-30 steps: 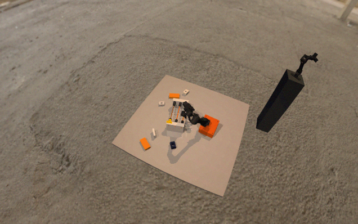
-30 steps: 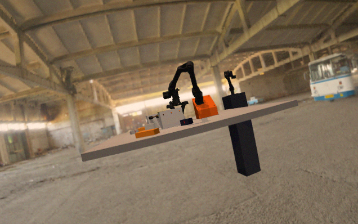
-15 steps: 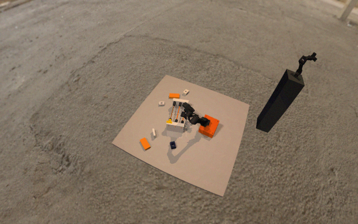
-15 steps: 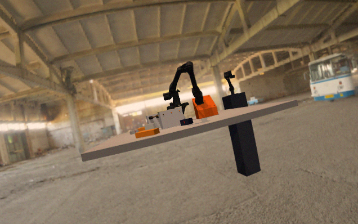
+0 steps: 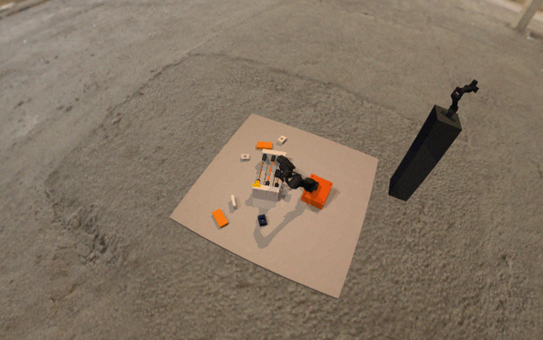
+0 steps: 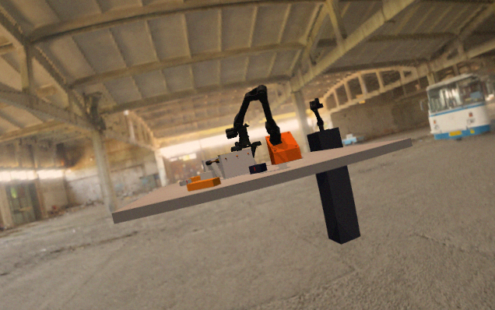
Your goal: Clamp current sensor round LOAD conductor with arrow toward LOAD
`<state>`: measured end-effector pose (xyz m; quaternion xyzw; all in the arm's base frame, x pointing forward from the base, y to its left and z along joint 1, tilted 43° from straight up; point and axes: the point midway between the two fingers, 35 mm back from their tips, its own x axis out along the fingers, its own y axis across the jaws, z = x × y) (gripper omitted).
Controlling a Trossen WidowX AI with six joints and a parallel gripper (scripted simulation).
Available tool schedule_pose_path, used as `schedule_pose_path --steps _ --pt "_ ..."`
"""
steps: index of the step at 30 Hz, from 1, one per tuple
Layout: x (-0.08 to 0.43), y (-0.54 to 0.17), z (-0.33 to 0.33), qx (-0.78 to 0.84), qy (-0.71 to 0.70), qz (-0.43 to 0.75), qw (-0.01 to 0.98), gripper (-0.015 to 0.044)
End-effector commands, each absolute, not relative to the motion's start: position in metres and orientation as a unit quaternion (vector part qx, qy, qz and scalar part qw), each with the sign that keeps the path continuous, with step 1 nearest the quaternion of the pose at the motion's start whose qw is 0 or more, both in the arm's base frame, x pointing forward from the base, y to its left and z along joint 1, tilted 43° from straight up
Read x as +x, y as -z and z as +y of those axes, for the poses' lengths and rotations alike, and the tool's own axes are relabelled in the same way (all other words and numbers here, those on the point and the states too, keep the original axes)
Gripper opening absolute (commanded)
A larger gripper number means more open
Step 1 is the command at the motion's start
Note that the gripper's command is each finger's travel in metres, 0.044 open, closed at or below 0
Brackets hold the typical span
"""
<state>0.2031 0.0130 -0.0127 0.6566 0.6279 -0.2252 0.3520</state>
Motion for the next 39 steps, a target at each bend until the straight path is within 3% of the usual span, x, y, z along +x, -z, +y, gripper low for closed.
schedule_pose_path --steps 1,4,28,39 --pt "0.206 0.006 0.003 0.656 0.226 0.625 0.357 0.0069" --pt "0.207 -0.005 -0.009 0.655 0.229 0.624 0.358 0.0000" --pt "0.200 -0.084 -0.078 0.656 0.224 0.628 0.354 0.0000" --pt "0.222 -0.090 -0.083 0.577 0.106 0.658 0.472 0.0000"
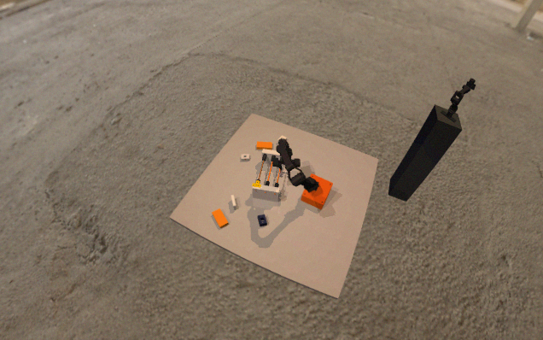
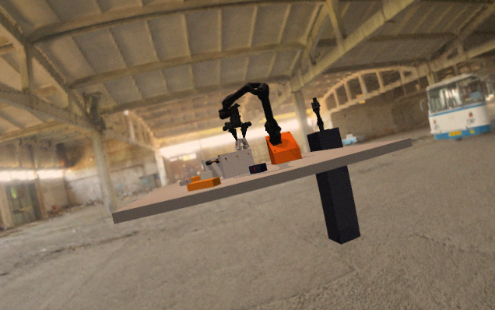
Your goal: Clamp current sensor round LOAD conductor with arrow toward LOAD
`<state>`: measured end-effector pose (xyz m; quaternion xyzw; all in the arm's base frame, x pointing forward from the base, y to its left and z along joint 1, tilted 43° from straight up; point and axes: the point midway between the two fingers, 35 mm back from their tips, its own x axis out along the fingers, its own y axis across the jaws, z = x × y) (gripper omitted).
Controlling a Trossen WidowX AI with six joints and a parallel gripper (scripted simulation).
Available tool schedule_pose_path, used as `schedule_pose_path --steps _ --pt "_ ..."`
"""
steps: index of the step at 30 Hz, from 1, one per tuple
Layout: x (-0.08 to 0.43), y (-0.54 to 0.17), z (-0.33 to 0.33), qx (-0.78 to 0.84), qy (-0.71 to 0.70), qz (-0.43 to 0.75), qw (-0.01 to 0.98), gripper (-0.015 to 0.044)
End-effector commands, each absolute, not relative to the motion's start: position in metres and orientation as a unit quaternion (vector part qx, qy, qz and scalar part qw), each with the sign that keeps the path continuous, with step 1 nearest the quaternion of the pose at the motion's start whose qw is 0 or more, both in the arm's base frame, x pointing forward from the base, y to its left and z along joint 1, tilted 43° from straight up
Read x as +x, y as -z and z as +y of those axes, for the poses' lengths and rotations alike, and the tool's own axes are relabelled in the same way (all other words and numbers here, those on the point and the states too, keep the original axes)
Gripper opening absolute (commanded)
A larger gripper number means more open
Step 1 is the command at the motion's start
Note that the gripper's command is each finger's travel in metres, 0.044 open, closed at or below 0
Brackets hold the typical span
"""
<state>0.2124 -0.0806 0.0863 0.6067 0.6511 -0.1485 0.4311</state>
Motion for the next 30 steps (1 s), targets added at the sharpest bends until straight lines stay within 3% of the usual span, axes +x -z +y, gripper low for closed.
schedule_pose_path --steps 1,30 --pt "0.224 -0.090 -0.083 0.567 0.092 0.660 0.484 0.0000" --pt "0.295 -0.108 -0.082 0.197 -0.289 0.599 0.721 0.0000"
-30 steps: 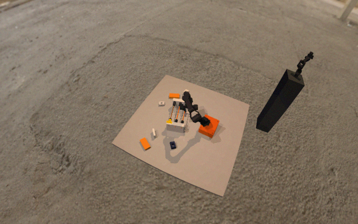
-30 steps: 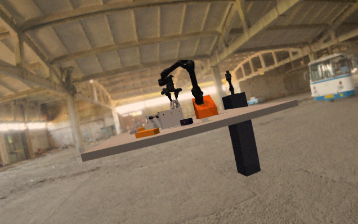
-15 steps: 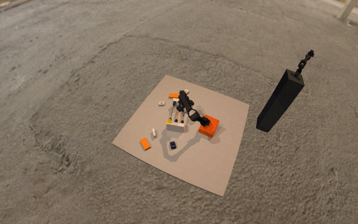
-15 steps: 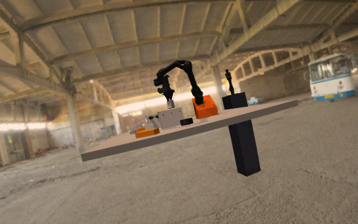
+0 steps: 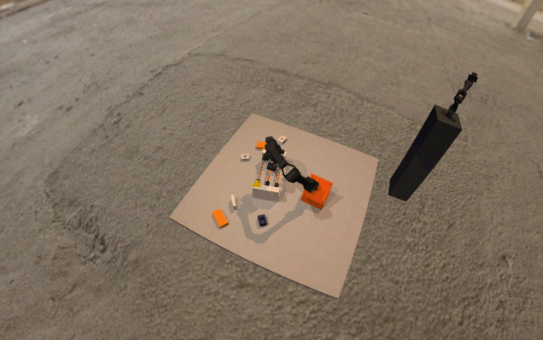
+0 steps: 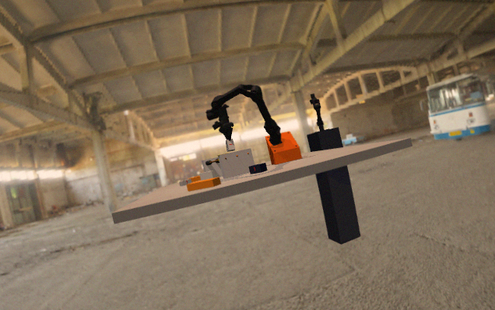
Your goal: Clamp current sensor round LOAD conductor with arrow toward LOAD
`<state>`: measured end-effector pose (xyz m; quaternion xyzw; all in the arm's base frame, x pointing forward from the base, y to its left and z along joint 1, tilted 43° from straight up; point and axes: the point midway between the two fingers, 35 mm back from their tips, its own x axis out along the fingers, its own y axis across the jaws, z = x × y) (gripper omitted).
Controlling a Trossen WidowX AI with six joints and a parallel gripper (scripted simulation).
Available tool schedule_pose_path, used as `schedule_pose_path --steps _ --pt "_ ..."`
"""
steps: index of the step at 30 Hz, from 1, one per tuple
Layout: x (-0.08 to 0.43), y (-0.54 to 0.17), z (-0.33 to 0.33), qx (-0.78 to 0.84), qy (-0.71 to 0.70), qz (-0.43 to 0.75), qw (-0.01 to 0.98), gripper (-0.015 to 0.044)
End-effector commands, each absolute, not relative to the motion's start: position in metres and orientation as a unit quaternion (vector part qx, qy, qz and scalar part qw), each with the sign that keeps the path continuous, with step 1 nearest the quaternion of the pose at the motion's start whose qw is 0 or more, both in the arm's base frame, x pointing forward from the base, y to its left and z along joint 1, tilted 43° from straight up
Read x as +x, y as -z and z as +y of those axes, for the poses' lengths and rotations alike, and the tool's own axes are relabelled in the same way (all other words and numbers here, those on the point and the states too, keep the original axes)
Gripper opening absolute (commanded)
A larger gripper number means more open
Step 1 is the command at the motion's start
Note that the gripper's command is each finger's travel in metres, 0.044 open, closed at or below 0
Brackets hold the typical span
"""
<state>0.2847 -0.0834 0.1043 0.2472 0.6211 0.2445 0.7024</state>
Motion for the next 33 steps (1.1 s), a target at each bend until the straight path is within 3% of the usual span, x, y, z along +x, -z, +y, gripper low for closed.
schedule_pose_path --steps 1,17,33 --pt "0.297 -0.109 -0.082 0.182 -0.301 0.593 0.725 0.0000" --pt "0.336 -0.118 -0.072 -0.060 -0.476 0.462 0.746 0.0000" --pt "0.372 -0.126 -0.055 -0.295 -0.601 0.280 0.688 0.0000"
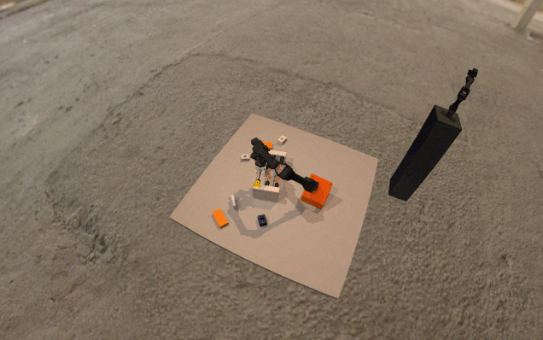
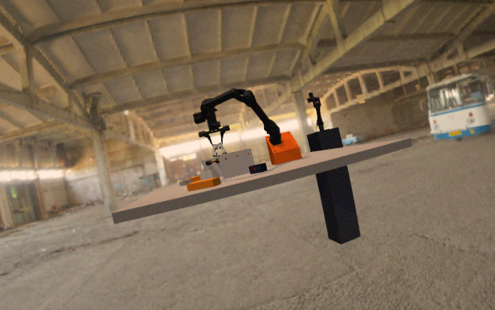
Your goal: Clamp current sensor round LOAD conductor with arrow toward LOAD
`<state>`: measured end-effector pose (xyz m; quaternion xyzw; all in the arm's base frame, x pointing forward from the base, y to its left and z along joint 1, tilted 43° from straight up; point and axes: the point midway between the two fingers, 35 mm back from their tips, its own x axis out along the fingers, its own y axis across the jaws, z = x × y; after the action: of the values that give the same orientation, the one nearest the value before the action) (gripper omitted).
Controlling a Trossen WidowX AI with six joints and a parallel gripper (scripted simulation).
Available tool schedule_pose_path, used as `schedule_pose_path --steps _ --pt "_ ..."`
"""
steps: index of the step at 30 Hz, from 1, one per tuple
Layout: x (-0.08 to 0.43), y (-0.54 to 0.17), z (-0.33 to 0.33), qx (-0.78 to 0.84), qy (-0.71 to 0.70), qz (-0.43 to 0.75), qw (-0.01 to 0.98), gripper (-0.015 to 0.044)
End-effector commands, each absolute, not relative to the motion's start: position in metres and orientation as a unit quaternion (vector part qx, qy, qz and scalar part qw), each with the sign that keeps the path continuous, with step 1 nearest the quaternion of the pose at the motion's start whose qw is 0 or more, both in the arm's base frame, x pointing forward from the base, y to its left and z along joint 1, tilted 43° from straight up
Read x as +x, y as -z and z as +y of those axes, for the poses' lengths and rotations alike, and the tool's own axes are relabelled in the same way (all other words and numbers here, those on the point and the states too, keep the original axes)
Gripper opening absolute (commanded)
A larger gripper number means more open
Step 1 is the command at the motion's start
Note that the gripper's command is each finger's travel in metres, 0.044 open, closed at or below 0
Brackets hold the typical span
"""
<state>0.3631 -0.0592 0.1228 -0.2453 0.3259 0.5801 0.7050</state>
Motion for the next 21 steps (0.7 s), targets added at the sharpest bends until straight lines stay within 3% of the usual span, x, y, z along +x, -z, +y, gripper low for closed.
schedule_pose_path --steps 1,8,21 --pt "0.374 -0.127 -0.054 -0.309 -0.607 0.267 0.682 0.0000" --pt "0.386 -0.130 -0.047 -0.381 -0.633 0.196 0.644 0.0000" --pt "0.389 -0.121 -0.039 -0.382 -0.634 0.195 0.644 0.0000"
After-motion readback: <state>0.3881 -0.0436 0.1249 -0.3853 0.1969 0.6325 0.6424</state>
